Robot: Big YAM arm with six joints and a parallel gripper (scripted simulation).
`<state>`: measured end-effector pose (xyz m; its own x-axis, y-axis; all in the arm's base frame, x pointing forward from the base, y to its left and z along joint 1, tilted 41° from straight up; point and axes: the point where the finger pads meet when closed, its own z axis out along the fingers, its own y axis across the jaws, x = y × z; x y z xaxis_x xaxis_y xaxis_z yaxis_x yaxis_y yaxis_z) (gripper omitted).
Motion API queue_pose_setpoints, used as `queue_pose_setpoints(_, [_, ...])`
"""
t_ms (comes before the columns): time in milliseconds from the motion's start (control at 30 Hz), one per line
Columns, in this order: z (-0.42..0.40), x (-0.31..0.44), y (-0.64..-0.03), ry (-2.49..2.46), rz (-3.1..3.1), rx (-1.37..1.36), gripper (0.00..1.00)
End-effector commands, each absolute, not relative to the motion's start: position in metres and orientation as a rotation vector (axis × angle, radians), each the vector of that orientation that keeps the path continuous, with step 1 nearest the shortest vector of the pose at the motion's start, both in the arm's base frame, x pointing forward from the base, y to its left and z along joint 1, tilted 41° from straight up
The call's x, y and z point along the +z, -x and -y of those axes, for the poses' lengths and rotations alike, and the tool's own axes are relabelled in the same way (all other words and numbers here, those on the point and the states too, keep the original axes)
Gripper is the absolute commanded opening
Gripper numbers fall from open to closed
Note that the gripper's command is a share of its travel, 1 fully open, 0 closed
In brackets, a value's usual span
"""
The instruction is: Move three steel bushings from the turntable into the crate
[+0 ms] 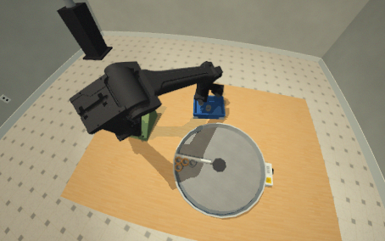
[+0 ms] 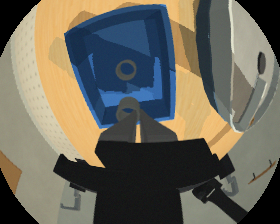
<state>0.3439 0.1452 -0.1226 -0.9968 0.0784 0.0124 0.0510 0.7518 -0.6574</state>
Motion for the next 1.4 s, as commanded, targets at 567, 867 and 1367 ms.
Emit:
queue_pose_setpoints(567, [-0.1544, -0.1243, -0.3509, 0.083, 2.931, 1.072, 0.00])
queue_pose_setpoints(867, [-0.1533, -0.1251, -0.3487, 0.081, 2.929, 1.073, 0.00])
queue_pose_setpoints(1367, [-0.1543, -0.1232, -0.3501, 0.083, 2.934, 1.069, 0.00])
